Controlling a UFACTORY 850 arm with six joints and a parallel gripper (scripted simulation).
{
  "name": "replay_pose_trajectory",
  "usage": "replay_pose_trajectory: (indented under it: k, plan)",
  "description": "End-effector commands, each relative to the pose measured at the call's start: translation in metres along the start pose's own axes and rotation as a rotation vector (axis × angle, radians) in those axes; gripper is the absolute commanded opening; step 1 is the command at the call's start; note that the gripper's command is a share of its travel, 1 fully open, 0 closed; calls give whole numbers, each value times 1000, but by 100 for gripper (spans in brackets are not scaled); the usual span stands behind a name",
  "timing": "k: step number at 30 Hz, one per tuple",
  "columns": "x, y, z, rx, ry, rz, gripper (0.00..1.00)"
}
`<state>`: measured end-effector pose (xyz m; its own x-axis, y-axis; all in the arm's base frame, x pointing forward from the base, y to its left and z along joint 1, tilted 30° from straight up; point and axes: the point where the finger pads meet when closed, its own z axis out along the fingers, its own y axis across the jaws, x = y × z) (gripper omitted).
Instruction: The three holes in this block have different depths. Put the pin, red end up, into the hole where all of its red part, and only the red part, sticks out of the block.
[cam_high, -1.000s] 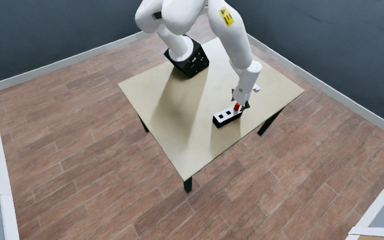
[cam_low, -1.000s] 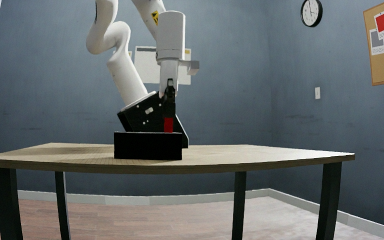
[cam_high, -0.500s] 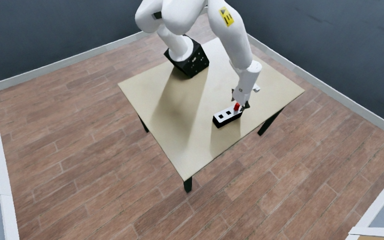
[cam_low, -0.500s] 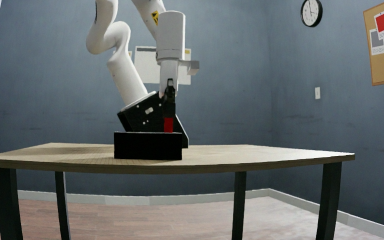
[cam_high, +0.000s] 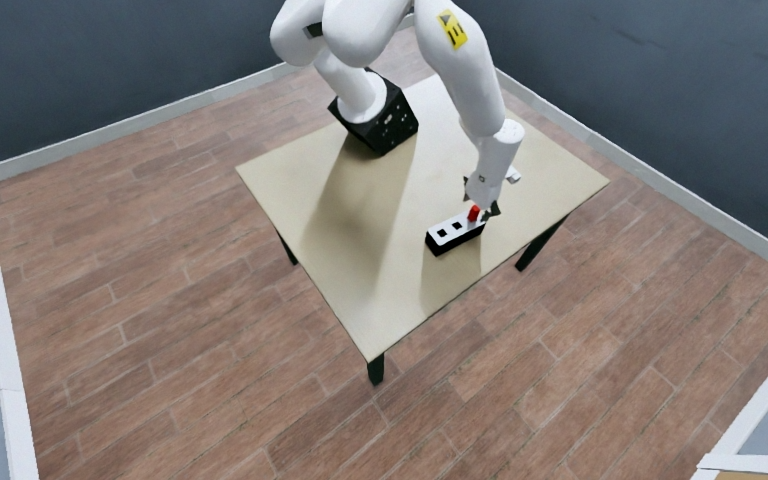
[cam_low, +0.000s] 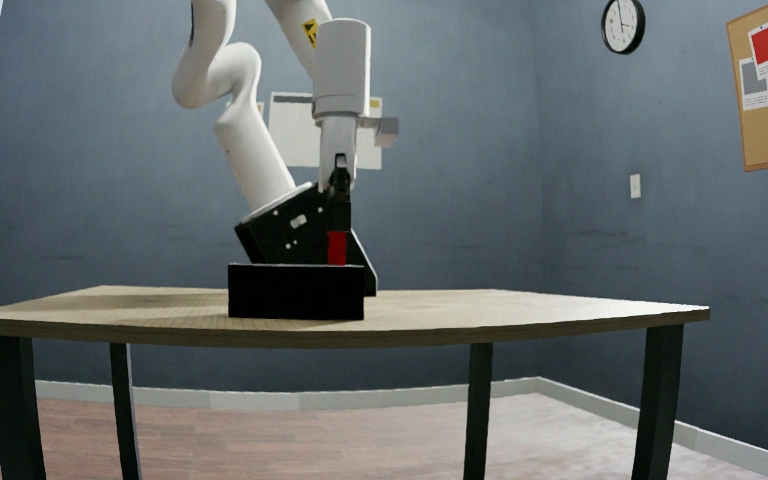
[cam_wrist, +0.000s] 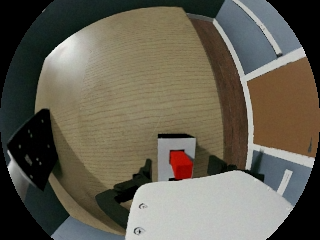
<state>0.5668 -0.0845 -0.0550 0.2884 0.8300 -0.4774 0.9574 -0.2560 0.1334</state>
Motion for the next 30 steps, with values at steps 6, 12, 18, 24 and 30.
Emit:
replay_pose_trajectory:
  k: [6,12,18,24,30]
  plan:
    - [0,1,-7,-2,1,0,100]
    - [0,1,-7,-2,1,0,100]
    - [0,1,-20,-2,1,0,100]
    - [0,1,-20,-2,1,0,100]
    - [0,1,-20,-2,1,0,100]
